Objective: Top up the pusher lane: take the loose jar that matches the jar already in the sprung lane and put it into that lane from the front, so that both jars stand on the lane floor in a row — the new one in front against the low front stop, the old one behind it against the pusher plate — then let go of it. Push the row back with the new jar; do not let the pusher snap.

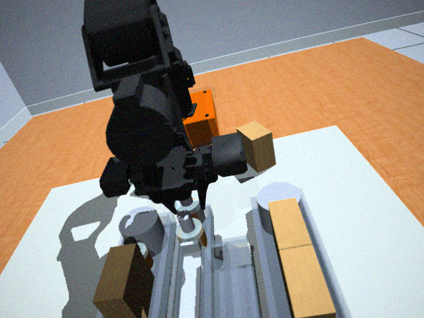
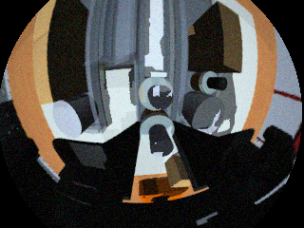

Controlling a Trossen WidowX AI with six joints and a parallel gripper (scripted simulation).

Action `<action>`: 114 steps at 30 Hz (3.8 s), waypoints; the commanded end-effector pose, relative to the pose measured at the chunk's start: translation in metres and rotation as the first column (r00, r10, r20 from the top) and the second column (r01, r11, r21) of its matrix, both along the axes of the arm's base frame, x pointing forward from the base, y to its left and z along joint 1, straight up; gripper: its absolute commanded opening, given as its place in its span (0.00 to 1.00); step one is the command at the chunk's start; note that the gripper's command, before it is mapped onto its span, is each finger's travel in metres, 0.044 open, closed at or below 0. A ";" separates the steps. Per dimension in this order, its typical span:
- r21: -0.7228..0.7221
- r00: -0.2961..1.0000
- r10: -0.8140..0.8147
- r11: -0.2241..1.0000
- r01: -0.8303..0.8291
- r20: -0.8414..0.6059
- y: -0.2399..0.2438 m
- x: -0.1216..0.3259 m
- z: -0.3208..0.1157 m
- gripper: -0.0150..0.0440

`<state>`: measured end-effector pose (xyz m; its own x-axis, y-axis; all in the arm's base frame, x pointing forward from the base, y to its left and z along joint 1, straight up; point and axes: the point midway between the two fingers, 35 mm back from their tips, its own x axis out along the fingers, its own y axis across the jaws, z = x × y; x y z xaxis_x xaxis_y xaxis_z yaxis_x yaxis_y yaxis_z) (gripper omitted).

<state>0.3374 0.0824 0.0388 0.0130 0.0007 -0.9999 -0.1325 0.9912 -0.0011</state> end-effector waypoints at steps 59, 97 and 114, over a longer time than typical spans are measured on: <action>0.007 1.000 0.005 1.000 -0.005 0.024 0.001 0.002 -0.016 0.25; 0.007 1.000 0.005 1.000 -0.005 0.024 0.000 -0.004 -0.016 0.25; 0.007 1.000 0.005 1.000 -0.005 0.023 -0.002 -0.009 -0.017 0.25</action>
<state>0.3289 0.0810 0.0220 0.0347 0.0061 -0.9994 -0.1345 0.9909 0.0014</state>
